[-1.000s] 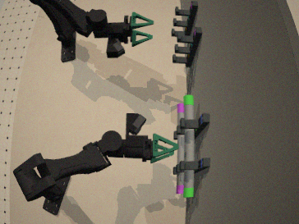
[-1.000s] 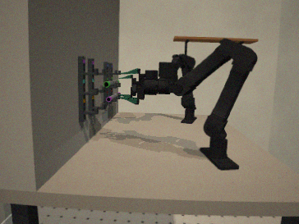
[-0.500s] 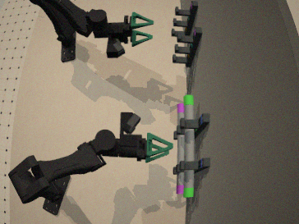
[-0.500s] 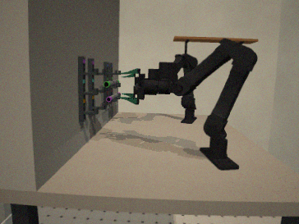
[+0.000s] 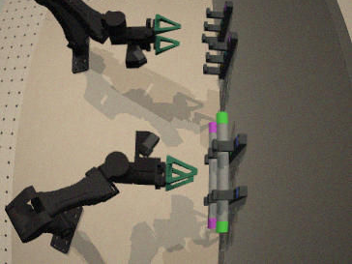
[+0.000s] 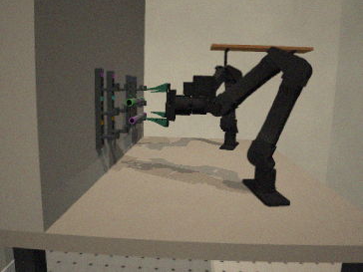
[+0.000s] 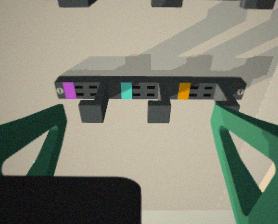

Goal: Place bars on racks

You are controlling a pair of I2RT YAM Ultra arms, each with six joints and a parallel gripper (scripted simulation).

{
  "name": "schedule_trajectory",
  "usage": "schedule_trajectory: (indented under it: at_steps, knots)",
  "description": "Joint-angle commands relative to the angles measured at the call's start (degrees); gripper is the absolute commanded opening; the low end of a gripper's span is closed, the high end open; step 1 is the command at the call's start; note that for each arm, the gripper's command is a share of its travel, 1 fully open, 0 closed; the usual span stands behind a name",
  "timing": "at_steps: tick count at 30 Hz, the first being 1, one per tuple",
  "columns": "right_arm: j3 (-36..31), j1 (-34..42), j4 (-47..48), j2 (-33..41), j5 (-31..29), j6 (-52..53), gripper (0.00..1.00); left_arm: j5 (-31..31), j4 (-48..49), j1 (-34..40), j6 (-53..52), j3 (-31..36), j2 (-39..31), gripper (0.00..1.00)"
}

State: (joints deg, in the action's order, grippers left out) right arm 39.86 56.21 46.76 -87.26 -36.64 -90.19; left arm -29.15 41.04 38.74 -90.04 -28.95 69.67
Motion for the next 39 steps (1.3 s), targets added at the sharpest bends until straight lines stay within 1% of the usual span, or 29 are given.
schedule_trajectory:
  at_steps: [1,39]
  knots:
    - [-0.54,0.75,-0.46,1.73,-0.84,0.18,1.00,-0.32,0.61,0.51,0.04,0.58,0.36,1.00]
    - [-3.28,3.10,-1.17,5.17,-3.19,0.19,1.00,-0.32,0.61,0.51,0.04,0.58,0.36,1.00]
